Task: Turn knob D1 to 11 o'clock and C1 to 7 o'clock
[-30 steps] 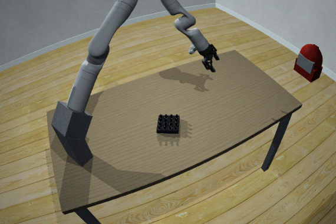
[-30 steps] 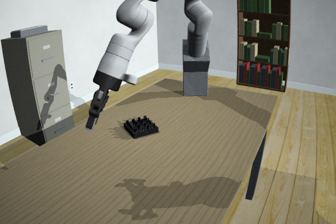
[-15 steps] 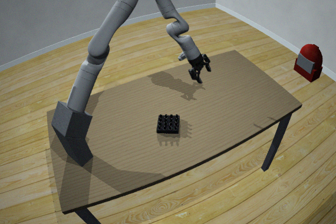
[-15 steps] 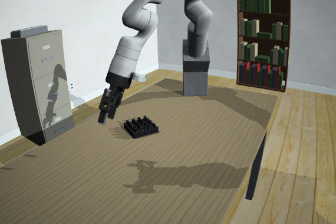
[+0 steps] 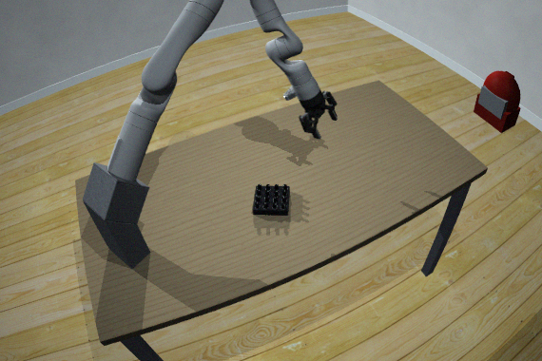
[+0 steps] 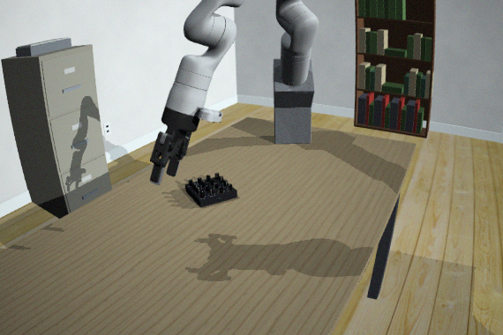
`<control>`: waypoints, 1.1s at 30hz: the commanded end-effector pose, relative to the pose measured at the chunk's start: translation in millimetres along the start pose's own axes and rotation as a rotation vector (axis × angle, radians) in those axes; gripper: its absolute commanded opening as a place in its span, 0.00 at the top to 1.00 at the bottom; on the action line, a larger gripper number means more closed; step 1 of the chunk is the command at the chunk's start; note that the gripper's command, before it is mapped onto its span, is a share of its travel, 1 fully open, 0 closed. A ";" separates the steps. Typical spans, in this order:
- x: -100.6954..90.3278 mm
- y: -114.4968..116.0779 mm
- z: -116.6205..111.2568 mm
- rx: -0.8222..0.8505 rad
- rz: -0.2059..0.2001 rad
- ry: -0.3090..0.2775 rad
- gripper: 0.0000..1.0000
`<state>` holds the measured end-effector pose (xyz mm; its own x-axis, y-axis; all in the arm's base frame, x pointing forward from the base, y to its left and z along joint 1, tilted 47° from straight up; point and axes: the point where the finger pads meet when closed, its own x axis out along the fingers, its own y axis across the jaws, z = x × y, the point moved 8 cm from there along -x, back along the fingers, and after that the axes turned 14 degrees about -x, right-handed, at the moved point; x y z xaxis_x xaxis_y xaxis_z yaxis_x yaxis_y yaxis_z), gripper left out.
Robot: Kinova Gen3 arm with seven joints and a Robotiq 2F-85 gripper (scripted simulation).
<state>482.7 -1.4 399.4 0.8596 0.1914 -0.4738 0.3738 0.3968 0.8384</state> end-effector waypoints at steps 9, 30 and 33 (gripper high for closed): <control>-0.3 -11.6 -1.5 0.037 -0.015 0.009 0.00; 0.3 -46.7 -9.2 0.151 -0.060 0.046 0.00; 0.3 -46.7 -9.2 0.151 -0.060 0.046 0.00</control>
<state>462.3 -10.7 357.9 0.8184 0.2152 -0.5328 0.4741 0.2710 0.8377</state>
